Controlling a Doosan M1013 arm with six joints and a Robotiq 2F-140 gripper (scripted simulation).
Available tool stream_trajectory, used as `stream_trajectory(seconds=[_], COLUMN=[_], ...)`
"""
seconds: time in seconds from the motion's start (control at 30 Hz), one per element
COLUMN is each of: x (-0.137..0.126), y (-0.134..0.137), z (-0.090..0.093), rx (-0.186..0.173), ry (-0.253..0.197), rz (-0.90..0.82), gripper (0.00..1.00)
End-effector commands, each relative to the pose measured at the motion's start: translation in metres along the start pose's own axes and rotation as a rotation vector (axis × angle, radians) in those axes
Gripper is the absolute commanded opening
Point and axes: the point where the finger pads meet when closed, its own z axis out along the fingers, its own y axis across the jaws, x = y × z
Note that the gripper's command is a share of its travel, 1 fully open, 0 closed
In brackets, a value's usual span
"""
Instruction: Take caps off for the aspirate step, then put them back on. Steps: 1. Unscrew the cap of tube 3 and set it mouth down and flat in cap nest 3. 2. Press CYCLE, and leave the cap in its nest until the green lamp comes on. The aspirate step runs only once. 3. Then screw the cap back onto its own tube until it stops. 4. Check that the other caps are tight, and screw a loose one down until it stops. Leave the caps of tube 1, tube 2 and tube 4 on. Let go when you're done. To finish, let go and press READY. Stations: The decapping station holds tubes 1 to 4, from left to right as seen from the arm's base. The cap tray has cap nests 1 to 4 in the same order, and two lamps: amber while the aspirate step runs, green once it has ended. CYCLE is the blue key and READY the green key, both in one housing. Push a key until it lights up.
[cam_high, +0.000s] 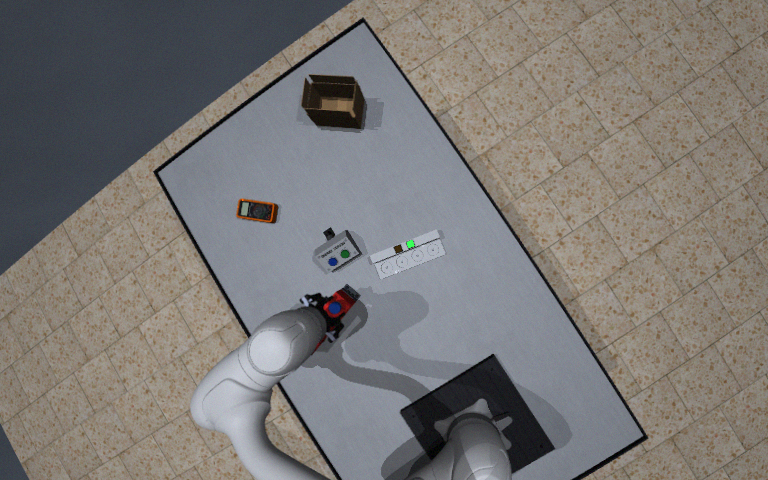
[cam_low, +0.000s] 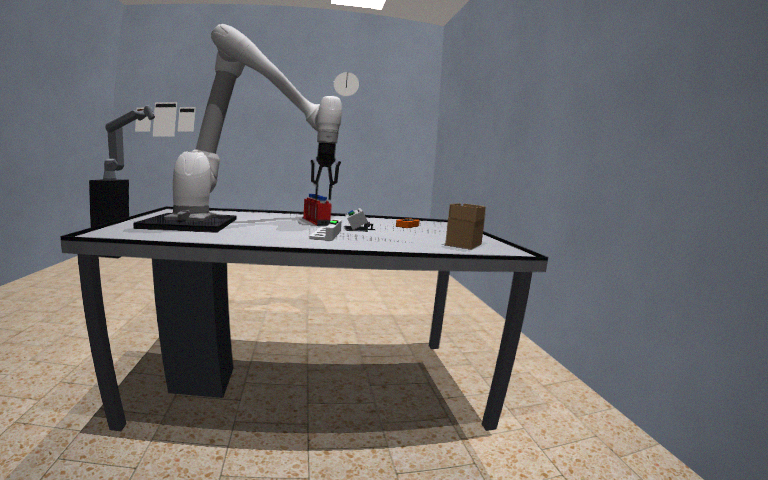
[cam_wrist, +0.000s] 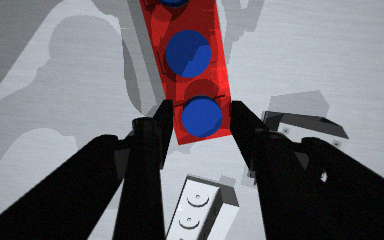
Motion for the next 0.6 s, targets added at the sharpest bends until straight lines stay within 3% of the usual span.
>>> stream_trajectory(seconds=[0.0,0.3,0.57], x=[0.001,0.001,0.001], y=[0.001,0.001,0.002], z=[0.001,0.001,-0.021], rx=[-0.003,-0.003,-0.005], ry=[0.001,0.001,0.002], rz=[0.011,0.011,0.013], gripper=[0.41,0.41,0.41])
